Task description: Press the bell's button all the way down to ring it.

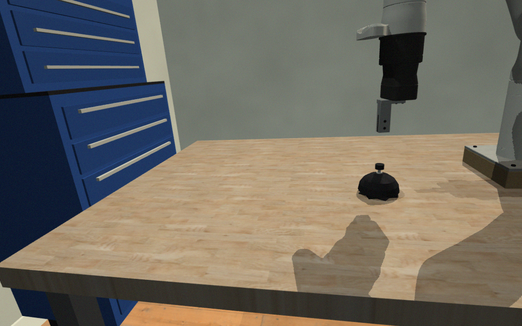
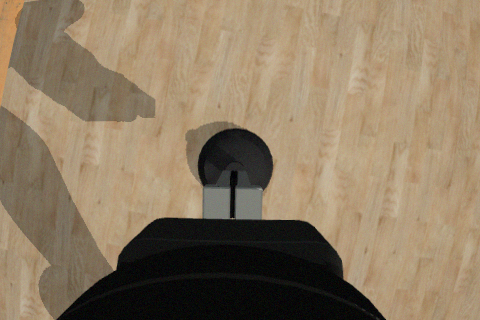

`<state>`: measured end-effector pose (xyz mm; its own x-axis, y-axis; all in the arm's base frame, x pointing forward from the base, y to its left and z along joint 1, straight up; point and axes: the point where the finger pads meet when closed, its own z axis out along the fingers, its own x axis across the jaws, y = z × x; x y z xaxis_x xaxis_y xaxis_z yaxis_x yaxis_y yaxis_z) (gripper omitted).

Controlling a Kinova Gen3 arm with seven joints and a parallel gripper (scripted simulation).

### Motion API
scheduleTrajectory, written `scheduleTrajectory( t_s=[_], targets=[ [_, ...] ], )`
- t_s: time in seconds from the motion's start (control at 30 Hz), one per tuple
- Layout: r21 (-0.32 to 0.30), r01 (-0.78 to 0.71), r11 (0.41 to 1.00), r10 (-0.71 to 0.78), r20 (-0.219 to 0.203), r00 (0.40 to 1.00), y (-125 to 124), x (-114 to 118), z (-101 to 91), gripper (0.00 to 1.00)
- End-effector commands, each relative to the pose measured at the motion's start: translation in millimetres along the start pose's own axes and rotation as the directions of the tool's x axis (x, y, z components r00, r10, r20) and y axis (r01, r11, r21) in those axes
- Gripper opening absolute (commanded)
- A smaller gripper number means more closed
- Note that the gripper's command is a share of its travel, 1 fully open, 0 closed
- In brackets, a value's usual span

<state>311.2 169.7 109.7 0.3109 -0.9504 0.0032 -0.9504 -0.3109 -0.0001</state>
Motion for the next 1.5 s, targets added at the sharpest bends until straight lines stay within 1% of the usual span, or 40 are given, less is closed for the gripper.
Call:
scheduleTrajectory(
  t_s=[0.0, 0.77, 1.03, 1.47],
  targets=[
    [0.001, 0.0, 1.0, 0.0, 0.0, 1.0, 0, 0, -0.4, 0.17],
    [0.002, 0.0, 1.0, 0.0, 0.0, 1.0, -1, 0, 2.5, 0.17],
    [0.002, 0.0, 1.0, 0.0, 0.0, 1.0, -1, 0, 8.9, 0.17],
    [0.002, 0.0, 1.0, 0.0, 0.0, 1.0, -2, 0, 31.9, 0.17]
  ],
)
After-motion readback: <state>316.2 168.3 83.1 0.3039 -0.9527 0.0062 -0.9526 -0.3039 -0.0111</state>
